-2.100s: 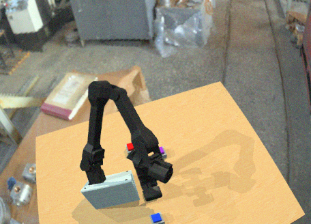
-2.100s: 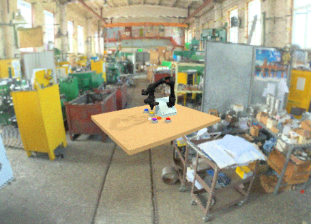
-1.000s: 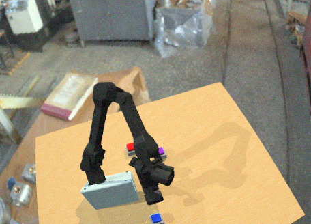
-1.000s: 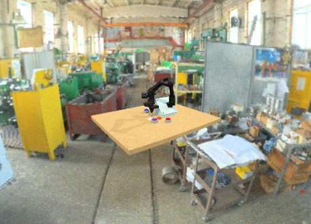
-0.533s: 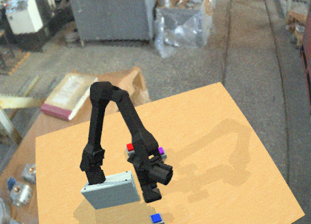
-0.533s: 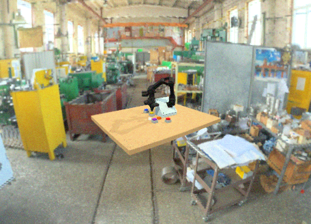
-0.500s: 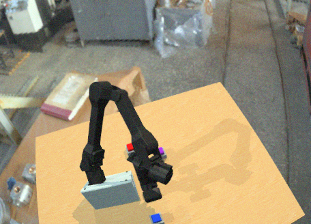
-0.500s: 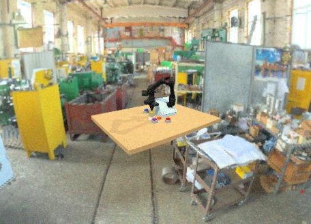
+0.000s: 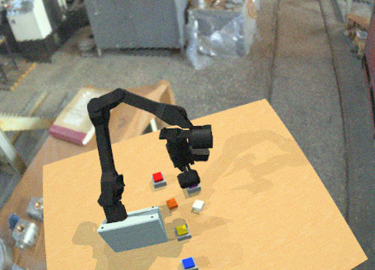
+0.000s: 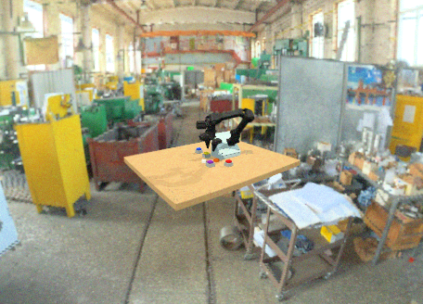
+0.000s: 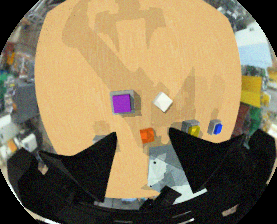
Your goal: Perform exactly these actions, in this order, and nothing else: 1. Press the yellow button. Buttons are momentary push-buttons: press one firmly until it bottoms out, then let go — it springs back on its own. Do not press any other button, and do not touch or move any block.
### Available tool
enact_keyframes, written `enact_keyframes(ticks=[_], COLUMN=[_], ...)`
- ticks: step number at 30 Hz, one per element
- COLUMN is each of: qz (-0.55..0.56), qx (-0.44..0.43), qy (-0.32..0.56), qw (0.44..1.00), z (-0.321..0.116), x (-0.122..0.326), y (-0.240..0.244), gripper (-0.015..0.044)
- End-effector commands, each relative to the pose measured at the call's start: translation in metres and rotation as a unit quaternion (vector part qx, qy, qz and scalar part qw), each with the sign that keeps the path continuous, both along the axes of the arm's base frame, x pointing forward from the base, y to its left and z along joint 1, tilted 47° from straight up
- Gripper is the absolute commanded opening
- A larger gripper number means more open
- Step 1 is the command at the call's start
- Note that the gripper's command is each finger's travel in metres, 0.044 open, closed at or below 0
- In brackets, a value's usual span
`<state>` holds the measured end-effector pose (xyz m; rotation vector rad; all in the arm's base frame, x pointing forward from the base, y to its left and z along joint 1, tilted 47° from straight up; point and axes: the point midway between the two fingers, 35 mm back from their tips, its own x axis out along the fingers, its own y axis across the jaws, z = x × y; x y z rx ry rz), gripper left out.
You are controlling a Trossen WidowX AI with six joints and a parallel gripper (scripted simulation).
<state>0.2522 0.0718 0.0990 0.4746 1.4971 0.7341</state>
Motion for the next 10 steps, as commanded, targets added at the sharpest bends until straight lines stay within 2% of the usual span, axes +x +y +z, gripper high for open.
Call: enact_keyframes(ticks=[1, 4, 10], qz=[0.002, 0.005, 0.006], qx=[0.013, 0.023, 0.024], qy=[0.003, 0.006, 0.006], qw=[1.0, 1.0, 1.0], z=[0.058, 0.093, 0.095], x=[-0.015, -0.034, -0.036], y=[0.038, 0.059, 0.061], gripper=[0.04, 0.04, 0.04])
